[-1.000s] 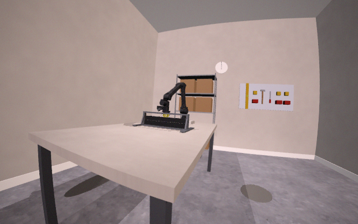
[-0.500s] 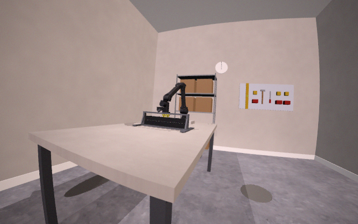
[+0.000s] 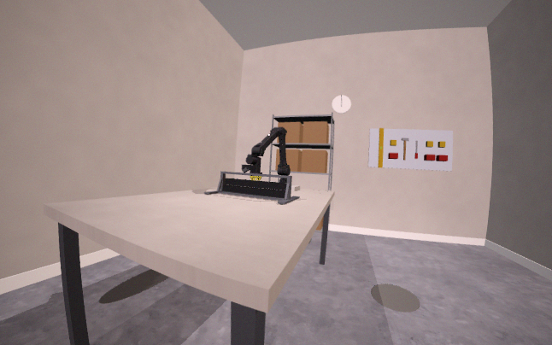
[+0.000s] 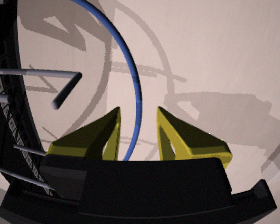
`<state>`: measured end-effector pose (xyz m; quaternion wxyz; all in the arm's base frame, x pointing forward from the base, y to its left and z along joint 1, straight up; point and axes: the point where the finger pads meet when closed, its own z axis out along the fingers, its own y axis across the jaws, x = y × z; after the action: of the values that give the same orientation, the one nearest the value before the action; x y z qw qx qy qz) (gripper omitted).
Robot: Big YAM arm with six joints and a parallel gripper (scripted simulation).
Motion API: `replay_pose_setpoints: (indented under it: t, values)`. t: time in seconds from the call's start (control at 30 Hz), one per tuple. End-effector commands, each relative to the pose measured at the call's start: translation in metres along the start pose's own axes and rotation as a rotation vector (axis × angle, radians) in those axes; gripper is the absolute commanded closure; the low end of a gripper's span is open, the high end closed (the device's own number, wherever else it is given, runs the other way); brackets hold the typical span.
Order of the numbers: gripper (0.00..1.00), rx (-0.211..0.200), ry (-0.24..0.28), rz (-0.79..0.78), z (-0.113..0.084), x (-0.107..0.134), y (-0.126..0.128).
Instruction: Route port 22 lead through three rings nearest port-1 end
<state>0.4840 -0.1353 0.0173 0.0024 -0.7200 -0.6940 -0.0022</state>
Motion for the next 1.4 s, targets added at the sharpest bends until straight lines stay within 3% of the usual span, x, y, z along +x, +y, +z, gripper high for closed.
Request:
replay_pose_setpoints:
  t: [0.0,1.37]
  values:
    - [0.68,-0.021,-0.005,-0.020,-0.0028,0.0019,0.0107]
    - [0.68,-0.022,-0.005,-0.012,-0.0035,0.0034,0.0079]
